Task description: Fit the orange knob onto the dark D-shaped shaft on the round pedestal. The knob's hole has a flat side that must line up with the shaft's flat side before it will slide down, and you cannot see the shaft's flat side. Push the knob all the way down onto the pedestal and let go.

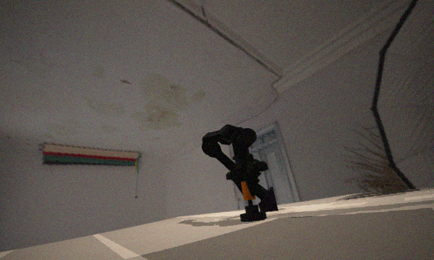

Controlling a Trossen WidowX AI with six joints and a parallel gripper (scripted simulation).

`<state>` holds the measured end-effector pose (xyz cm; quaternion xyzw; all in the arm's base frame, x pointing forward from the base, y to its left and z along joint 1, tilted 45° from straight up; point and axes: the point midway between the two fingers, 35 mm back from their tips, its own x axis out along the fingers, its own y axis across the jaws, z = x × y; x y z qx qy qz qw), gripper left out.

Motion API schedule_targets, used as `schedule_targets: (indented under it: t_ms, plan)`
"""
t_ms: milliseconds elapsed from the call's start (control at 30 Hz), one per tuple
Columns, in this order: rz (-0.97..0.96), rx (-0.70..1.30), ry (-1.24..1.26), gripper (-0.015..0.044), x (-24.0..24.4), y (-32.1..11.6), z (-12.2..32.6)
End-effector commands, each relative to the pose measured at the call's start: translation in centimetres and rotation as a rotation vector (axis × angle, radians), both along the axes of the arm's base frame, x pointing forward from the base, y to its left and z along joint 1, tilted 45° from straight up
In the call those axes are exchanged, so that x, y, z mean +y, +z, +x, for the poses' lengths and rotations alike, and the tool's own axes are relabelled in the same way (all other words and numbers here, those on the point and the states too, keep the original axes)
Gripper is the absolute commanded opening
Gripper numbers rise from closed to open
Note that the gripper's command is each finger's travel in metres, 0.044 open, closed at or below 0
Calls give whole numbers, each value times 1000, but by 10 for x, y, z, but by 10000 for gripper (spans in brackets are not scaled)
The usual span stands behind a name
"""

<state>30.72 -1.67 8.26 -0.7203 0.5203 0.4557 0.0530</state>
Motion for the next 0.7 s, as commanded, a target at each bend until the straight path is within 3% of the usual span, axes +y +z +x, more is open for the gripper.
schedule_targets:
  t_ms: [0,667]
  plan:
    - [-1,2,4,0,0,-1,0]
    - [-11,149,153,0,3,1,5]
